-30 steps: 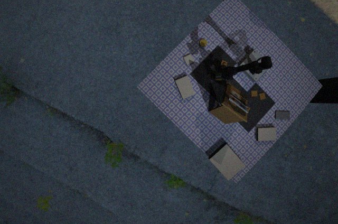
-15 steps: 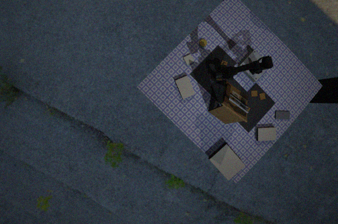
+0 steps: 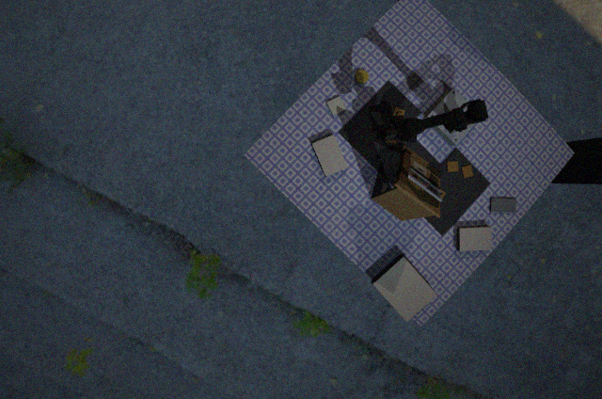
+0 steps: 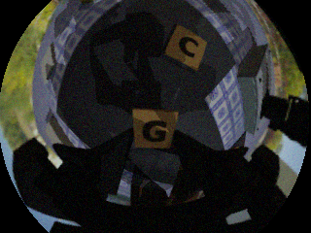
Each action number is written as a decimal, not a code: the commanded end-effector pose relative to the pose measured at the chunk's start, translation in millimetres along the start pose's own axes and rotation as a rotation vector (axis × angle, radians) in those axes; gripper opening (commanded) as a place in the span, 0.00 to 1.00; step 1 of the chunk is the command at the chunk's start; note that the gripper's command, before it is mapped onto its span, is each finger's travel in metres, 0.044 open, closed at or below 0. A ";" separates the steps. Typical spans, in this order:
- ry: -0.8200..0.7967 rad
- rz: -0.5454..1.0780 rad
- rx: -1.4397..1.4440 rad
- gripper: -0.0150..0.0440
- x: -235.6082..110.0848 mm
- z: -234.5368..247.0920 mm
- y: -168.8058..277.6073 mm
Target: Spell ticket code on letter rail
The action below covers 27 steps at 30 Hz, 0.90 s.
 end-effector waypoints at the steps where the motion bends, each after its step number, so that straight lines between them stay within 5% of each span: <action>1: -0.005 -0.003 0.003 0.25 -3.3 0.5 0.0; 27: -0.082 0.031 -0.145 0.25 -19.4 4.1 12.6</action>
Point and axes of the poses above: the point midway between the two fingers, 35 mm back from their tips, its own x axis out along the fingers, its own z axis across the jaws, y = z × x, the point moved 3 cm from there along -x, back along the fingers, and after that the axes turned 12 degrees about x, right-handed, at the moved point
